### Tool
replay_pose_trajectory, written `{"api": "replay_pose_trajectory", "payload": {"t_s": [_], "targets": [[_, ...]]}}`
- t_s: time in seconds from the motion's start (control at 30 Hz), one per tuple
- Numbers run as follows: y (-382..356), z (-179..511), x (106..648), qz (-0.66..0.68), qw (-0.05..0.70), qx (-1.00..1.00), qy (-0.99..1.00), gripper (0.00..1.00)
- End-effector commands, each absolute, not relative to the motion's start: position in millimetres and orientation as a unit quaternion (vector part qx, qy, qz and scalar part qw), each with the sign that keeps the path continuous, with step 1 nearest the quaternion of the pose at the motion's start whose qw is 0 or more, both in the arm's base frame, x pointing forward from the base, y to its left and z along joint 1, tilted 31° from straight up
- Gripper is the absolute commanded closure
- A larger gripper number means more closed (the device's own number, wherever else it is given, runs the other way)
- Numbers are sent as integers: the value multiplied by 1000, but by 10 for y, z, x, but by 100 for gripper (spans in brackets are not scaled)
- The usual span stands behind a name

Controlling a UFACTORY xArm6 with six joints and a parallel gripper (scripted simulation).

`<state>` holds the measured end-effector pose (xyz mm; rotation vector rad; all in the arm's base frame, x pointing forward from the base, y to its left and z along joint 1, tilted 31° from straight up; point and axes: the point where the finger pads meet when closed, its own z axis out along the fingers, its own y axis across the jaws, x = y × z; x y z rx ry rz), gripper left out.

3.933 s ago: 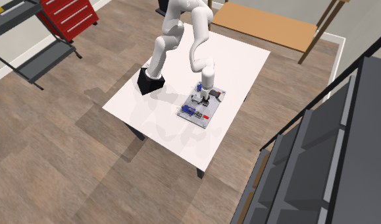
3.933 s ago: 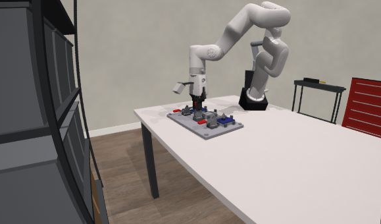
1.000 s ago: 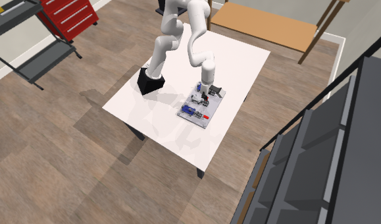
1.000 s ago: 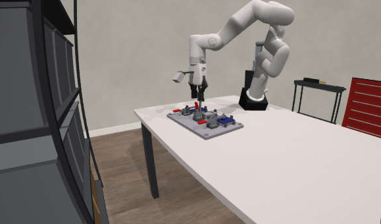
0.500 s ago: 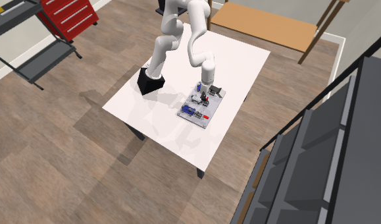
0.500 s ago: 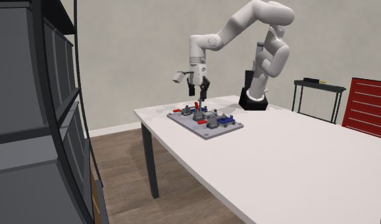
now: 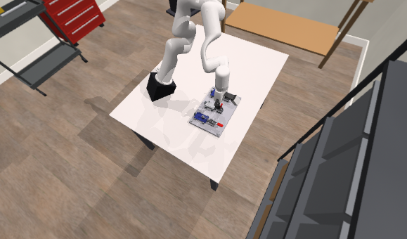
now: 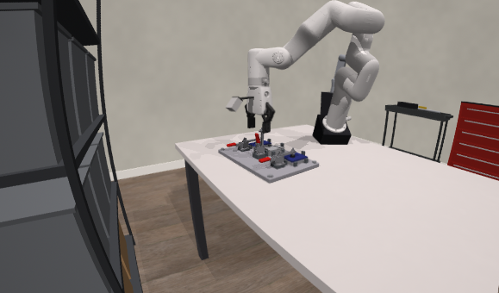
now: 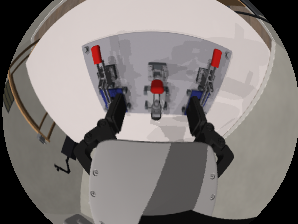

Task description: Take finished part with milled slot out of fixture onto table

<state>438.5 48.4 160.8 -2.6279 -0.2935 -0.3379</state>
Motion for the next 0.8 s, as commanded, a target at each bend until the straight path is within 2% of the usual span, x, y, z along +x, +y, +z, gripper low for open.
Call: {"api": "replay_pose_trajectory", "payload": {"t_s": [0.0,0.4,0.77], "targets": [[487,1607,4398,-125,235,-958,-107,0],[479,1590,4344,-125,235,-958,-107,0],[439,1510,4079,-125,235,-958,-107,0]]}}
